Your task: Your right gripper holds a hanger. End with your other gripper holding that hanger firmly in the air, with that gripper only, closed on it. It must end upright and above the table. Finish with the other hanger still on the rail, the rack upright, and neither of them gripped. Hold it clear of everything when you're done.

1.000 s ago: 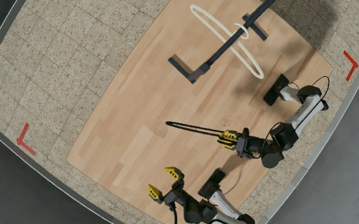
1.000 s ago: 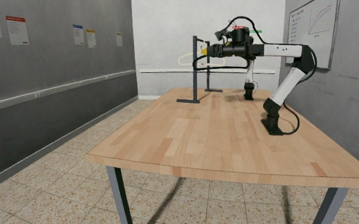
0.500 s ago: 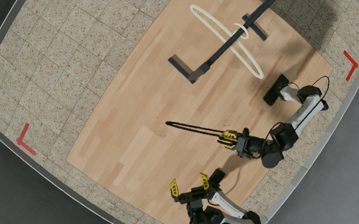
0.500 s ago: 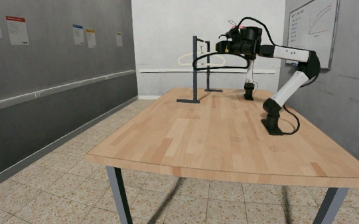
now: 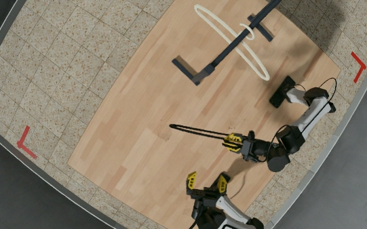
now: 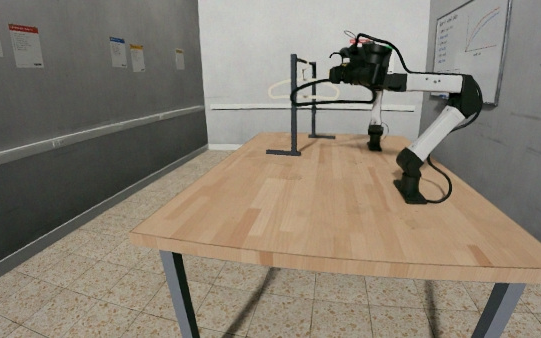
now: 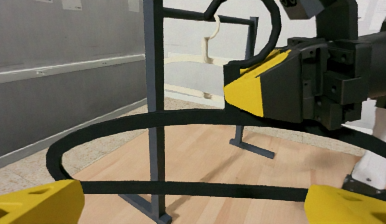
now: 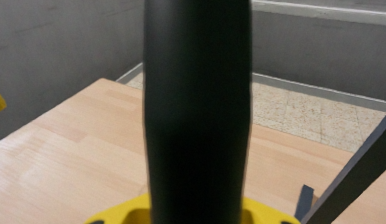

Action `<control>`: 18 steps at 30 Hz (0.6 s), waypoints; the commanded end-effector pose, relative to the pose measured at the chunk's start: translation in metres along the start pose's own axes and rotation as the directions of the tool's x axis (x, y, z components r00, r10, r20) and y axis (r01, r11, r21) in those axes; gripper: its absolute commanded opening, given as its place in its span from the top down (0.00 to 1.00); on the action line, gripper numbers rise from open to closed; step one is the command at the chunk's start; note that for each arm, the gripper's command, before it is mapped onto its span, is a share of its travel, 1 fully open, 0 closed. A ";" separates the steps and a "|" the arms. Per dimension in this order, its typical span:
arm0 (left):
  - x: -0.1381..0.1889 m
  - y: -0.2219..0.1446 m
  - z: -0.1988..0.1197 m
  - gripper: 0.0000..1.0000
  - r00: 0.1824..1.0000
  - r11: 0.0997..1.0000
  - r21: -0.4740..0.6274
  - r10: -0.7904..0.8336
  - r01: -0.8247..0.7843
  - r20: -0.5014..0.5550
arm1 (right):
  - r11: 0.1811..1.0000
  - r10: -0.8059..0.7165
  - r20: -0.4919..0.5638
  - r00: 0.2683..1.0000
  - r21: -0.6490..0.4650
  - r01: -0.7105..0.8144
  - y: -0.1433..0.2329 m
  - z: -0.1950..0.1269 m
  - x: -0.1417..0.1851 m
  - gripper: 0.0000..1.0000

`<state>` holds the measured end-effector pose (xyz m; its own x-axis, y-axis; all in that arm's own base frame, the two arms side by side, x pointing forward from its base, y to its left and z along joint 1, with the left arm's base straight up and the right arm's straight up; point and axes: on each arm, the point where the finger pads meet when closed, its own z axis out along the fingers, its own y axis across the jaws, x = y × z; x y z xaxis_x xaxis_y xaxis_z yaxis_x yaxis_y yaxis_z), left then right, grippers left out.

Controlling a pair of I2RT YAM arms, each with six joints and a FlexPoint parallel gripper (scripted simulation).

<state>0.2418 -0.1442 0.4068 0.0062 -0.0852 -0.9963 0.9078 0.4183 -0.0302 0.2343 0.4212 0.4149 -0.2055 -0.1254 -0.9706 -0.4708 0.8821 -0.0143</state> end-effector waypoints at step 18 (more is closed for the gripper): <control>-0.003 -0.005 0.001 0.11 1.000 1.000 0.028 0.002 -0.002 0.017 | 1.000 0.021 0.022 1.000 -0.004 -0.021 -0.002 -0.004 -0.009 1.00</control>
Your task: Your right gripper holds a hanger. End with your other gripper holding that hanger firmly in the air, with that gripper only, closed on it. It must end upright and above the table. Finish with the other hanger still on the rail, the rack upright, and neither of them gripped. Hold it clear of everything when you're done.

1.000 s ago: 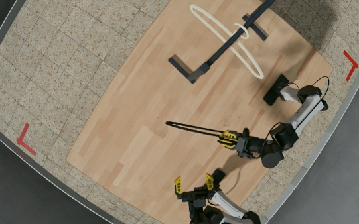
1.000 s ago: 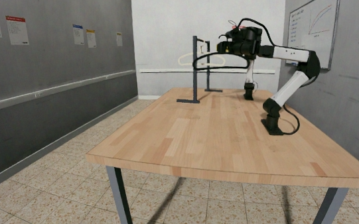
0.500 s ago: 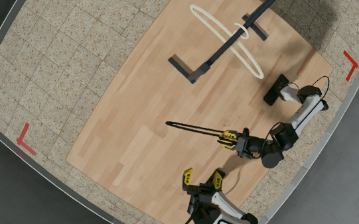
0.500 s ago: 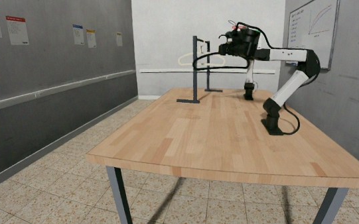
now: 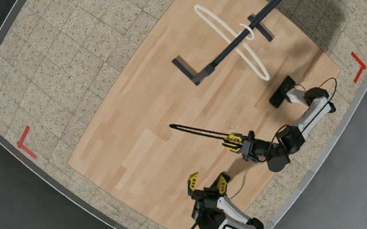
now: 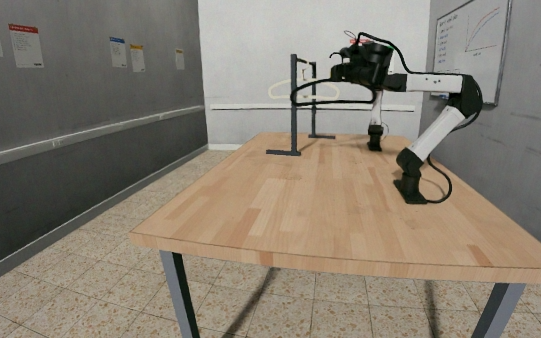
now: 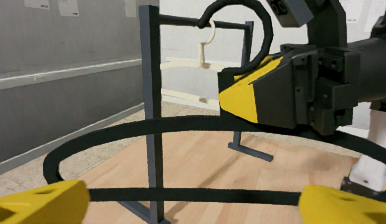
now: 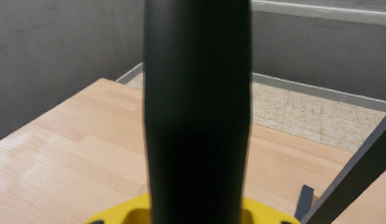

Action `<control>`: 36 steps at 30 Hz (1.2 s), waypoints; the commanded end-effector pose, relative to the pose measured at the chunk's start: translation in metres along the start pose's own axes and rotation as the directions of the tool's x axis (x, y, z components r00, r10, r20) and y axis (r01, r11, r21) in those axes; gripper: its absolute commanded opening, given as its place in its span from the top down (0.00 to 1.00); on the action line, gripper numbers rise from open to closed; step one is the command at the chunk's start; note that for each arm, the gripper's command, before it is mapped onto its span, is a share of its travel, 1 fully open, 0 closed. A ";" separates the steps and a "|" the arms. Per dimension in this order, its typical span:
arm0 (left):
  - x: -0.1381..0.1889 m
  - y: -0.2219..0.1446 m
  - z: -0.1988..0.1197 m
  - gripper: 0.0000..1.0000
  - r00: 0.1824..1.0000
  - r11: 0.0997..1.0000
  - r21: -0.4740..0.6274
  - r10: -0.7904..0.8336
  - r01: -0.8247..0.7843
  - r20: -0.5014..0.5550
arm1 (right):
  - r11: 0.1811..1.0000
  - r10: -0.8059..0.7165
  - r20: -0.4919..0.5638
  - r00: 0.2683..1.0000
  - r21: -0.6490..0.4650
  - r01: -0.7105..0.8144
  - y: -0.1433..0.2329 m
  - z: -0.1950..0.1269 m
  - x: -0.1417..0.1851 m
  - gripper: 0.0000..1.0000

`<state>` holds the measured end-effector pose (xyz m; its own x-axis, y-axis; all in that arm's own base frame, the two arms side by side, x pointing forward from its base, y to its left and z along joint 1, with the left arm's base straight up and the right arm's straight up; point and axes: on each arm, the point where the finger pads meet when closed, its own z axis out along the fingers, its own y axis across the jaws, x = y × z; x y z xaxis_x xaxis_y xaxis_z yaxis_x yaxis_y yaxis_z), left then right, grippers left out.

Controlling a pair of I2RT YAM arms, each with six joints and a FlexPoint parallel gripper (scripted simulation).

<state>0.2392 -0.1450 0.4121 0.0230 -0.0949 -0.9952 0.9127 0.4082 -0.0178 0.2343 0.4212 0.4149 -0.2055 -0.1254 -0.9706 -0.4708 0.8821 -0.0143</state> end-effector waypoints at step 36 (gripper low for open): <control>0.029 0.026 0.109 0.52 -0.070 -0.071 -0.062 -0.997 0.996 0.010 | 1.000 0.021 0.022 1.000 -0.004 -0.021 -0.002 -0.004 -0.009 1.00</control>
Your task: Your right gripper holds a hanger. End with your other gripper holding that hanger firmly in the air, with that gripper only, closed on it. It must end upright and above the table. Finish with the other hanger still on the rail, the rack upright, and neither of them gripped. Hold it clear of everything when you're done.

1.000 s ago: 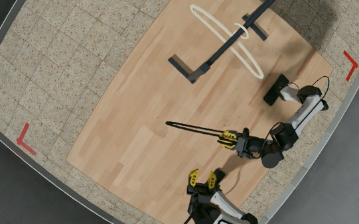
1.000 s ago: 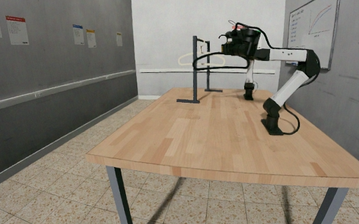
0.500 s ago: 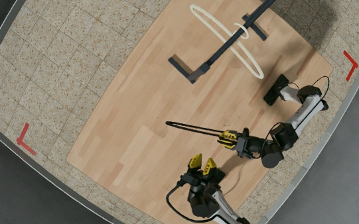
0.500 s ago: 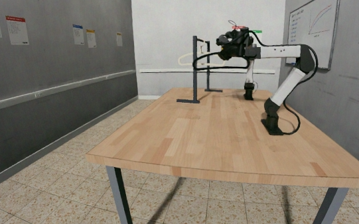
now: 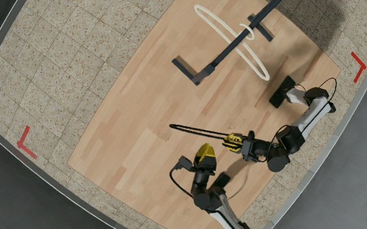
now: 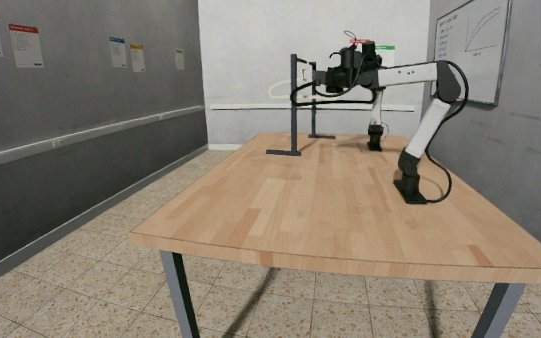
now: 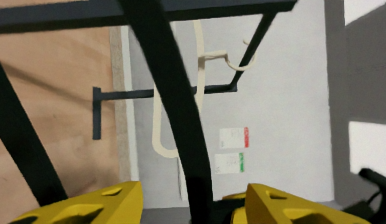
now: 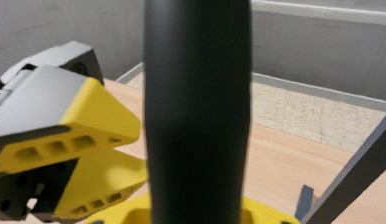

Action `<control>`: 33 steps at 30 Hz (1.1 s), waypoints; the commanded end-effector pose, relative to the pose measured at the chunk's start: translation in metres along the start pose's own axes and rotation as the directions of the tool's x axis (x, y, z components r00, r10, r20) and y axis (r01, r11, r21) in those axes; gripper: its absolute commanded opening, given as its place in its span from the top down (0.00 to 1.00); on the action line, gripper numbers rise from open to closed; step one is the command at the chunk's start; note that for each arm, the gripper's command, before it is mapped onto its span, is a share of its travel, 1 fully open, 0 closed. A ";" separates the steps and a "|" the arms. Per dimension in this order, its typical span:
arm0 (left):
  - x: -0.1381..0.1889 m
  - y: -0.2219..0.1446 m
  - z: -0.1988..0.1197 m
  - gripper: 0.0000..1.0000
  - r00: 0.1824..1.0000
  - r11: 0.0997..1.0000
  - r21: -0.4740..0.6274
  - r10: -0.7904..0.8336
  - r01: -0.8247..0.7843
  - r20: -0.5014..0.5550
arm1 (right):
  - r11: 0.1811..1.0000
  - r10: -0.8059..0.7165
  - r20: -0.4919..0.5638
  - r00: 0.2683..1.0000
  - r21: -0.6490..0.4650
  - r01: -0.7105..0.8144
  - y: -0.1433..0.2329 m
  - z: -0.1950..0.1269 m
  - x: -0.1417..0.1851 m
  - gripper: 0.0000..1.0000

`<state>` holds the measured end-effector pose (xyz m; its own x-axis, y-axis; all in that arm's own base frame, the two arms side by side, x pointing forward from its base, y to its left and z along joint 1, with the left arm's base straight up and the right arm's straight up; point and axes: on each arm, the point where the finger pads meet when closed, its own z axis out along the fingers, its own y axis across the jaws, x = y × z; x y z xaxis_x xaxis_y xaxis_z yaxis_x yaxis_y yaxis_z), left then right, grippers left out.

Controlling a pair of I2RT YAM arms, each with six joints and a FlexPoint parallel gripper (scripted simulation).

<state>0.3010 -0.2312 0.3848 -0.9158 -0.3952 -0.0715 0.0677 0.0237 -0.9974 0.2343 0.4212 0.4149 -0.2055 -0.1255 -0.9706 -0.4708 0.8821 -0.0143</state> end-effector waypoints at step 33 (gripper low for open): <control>-0.010 -0.002 0.047 0.68 0.983 0.983 0.018 -0.185 0.185 0.009 | 1.000 0.021 0.022 1.000 -0.004 -0.021 -0.002 -0.004 -0.009 1.00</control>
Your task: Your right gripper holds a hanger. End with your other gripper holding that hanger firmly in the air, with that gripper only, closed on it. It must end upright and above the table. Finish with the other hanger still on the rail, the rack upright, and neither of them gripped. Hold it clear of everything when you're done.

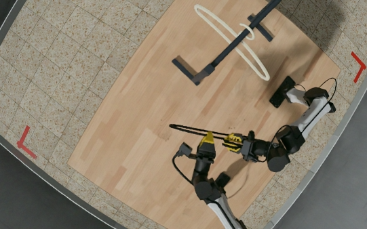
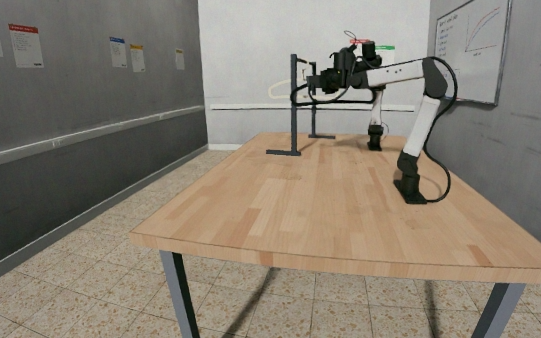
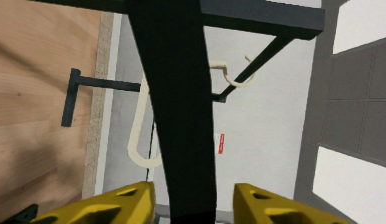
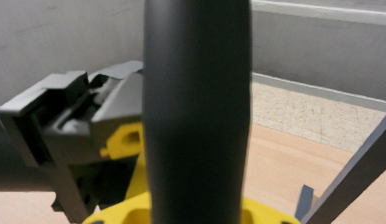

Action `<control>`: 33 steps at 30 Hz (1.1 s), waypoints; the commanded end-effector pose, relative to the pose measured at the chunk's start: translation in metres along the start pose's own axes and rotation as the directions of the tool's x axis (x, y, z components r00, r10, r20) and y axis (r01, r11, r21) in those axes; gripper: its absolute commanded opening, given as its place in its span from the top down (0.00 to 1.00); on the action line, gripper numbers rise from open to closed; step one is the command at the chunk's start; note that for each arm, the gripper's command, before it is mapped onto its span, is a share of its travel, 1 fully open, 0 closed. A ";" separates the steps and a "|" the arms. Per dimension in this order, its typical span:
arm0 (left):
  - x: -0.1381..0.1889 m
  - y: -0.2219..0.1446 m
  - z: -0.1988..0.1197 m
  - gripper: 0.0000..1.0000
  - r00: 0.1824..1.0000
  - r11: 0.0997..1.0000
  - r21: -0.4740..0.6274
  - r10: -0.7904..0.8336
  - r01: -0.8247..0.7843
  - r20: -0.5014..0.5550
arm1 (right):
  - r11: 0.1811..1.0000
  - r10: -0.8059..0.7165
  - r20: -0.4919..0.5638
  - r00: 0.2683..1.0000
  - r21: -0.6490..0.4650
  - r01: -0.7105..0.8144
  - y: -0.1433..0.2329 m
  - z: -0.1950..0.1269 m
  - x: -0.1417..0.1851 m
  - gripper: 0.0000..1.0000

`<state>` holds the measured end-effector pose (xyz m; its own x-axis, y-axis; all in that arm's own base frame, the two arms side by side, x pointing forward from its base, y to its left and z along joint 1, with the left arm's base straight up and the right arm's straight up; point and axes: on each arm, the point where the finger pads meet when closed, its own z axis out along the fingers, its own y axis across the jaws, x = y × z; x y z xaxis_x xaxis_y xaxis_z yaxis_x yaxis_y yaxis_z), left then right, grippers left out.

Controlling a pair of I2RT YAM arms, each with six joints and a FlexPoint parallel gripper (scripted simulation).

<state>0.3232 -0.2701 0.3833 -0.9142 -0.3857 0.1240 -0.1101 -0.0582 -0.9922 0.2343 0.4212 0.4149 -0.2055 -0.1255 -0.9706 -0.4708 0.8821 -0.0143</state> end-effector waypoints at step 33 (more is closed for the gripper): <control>-0.001 -0.007 0.000 1.00 1.000 1.000 0.015 0.013 -0.013 0.009 | 1.000 0.014 0.015 1.000 -0.002 -0.014 -0.002 -0.004 -0.007 0.72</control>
<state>0.3247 -0.2696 0.3826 -0.9111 -0.3927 0.1254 -0.1114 -0.0582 -0.9921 0.2342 0.4211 0.4151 -0.2054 -0.1253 -0.9706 -0.4709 0.8821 -0.0142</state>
